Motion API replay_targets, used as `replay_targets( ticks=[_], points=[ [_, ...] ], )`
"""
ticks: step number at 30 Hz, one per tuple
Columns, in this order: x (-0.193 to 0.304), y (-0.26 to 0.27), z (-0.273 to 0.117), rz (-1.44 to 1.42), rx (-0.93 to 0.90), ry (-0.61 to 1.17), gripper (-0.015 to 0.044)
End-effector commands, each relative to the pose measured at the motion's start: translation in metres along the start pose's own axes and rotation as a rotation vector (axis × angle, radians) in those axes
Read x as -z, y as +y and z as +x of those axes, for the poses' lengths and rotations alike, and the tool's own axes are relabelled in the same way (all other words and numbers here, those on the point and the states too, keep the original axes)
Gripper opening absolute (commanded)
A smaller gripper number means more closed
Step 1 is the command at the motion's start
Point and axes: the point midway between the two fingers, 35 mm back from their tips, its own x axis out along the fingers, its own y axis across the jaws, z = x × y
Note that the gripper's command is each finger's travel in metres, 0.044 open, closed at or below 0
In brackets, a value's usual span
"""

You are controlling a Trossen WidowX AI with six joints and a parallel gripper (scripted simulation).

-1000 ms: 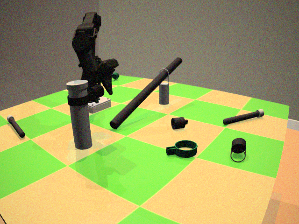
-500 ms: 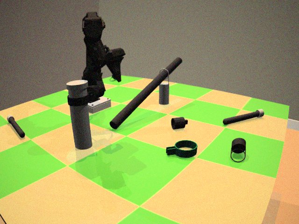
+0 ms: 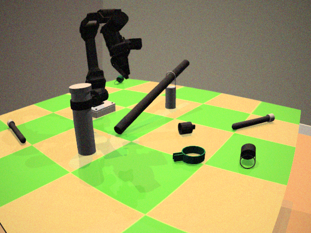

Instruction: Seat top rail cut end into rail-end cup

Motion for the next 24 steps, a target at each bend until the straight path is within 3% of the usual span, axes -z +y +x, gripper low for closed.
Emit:
replay_targets(
  ticks=[1, 8, 24],
  points=[
    [-0.034, 0.022, -0.042, 0.609, 0.05, -0.004, 0.044],
    [-0.044, 0.036, -0.063, 0.927, 0.07, -0.029, 0.044],
    [-0.044, 0.036, -0.063, 0.934, 0.071, -0.029, 0.044]
  ],
)
